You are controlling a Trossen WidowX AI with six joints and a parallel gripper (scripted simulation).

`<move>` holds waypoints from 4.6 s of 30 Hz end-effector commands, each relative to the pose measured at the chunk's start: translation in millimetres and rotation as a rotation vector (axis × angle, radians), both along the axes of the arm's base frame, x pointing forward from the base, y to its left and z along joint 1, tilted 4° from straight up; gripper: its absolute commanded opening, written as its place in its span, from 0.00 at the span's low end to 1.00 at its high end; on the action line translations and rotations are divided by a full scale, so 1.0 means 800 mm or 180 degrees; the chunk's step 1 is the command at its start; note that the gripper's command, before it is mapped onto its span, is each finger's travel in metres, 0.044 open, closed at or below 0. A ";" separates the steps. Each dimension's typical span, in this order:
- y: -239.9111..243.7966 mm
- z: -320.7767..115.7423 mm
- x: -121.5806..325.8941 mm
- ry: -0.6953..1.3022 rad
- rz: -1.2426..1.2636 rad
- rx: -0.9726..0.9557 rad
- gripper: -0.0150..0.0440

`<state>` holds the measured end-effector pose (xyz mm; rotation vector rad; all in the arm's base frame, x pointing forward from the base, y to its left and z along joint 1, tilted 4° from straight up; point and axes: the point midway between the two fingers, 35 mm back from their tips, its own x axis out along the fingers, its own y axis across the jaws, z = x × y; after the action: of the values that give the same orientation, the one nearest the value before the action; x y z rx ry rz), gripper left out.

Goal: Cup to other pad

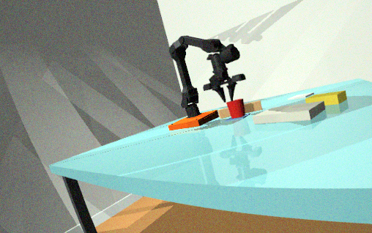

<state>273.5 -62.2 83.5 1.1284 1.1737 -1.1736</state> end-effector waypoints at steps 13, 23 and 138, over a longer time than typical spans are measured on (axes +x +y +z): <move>-0.002 -0.033 -0.001 0.0015 -0.0007 -0.0014 0.50; -0.003 -0.052 -0.002 0.0016 -0.0007 -0.0014 0.50; 0.127 0.028 -0.037 0.0024 -0.0006 0.0023 0.25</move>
<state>246.4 36.0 106.4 1.1328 1.1846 -1.1689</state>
